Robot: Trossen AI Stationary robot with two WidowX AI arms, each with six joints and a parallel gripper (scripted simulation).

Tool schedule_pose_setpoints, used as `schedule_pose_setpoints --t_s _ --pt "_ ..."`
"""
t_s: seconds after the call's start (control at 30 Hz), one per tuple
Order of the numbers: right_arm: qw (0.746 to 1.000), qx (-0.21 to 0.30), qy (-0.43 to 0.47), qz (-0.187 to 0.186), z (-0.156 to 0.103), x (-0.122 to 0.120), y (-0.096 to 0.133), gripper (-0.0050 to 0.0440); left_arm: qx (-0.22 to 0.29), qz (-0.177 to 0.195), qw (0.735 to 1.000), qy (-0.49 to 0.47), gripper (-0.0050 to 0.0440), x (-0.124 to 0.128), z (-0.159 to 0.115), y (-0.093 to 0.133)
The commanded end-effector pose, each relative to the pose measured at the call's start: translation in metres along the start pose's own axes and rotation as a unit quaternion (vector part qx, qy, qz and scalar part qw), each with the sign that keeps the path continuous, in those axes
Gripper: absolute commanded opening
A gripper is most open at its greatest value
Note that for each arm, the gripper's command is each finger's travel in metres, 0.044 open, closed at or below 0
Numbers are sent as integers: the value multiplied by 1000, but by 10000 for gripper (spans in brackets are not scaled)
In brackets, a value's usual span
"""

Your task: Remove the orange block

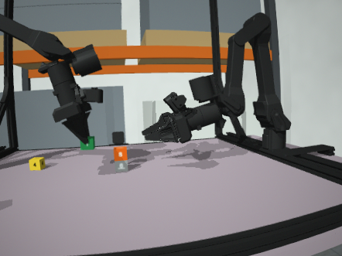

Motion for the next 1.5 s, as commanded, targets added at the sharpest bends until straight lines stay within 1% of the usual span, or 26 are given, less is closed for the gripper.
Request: schedule_pose_setpoints --t_s 0.0,0.1,0.17,0.37,0.43,0.63,0.9,0.97,1.07,1.13,1.47 --pt "1000 -12 -1 0 5 0 6 0 2 1 1000 1 400 0 -11 -1" --pt "1000 -12 -1 0 5 0 6 0 2 1 1000 1 400 0 -13 -1" --pt "1000 -12 -1 0 5 0 6 0 2 1 1000 1 400 0 -12 -10" --pt "1000 -12 -1 0 5 0 6 0 2 1 1000 1 400 0 -11 -83" --pt "1000 -12 -1 0 5 0 6 0 2 1 1000 1 400 0 -13 -99" --pt "1000 -12 -1 0 5 0 6 0 2 1 1000 1 400 0 -13 -101" --pt "1000 -12 -1 0 5 0 6 0 2 1 1000 1 208 0 -13 -101" --pt "1000 -12 -1 0 5 0 6 0 2 1 1000 1 208 0 -13 -101" --pt "1000 -12 -1 0 5 0 6 0 2 1 1000 1 188 0 -13 -101" --pt "1000 -12 -1 0 5 0 6 0 2 1 1000 1 188 0 -13 -101" --pt "1000 -12 -1 0 5 0 6 0 2 1 1000 1 121 0 -13 -101"
Point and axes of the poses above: on each arm, the point midway between the two fingers, 35 mm back from their tips, its own y axis back along the fingers, its own x axis across the jaws, z = x × y, the point moved 4 cm from there along y, back along the fingers
